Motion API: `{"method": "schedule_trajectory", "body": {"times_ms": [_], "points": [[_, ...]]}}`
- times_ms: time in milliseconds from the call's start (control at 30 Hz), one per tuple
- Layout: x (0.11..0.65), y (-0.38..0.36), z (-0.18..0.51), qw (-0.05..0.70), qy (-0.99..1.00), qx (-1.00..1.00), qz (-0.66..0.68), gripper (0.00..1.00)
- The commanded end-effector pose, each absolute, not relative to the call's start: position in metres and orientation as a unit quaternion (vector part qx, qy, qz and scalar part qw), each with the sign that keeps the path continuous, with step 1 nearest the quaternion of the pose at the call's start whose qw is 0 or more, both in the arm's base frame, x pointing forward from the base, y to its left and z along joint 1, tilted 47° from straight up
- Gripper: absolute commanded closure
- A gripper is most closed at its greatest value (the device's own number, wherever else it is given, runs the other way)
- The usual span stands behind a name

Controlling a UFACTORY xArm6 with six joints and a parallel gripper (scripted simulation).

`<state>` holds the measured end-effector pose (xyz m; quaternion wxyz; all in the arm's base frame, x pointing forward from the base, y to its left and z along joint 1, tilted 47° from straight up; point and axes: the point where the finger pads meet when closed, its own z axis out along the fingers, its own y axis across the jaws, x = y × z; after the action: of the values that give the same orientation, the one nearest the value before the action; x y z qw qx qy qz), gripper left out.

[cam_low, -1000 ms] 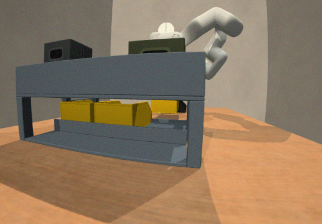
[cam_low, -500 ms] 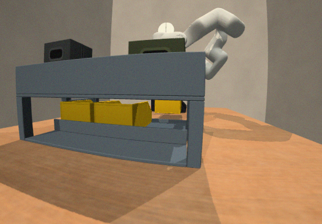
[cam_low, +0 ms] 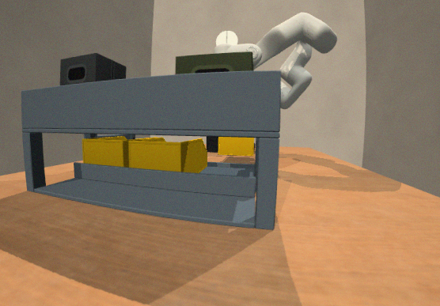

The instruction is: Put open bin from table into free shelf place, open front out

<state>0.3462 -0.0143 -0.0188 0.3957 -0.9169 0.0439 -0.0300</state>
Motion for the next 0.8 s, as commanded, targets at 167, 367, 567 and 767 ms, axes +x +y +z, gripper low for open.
{"method": "schedule_trajectory", "body": {"times_ms": [167, 367, 567, 767], "points": [[0.3469, -0.013, -0.0159, 0.395, 0.045, -0.917, -0.031, 1.0], [0.3469, -0.0144, -0.0173, 0.395, 0.045, -0.917, -0.031, 1.0], [0.347, -0.0147, -0.0176, 0.395, 0.045, -0.917, -0.031, 1.0], [0.347, -0.0147, -0.0176, 0.395, 0.045, -0.917, -0.031, 1.0]]}}
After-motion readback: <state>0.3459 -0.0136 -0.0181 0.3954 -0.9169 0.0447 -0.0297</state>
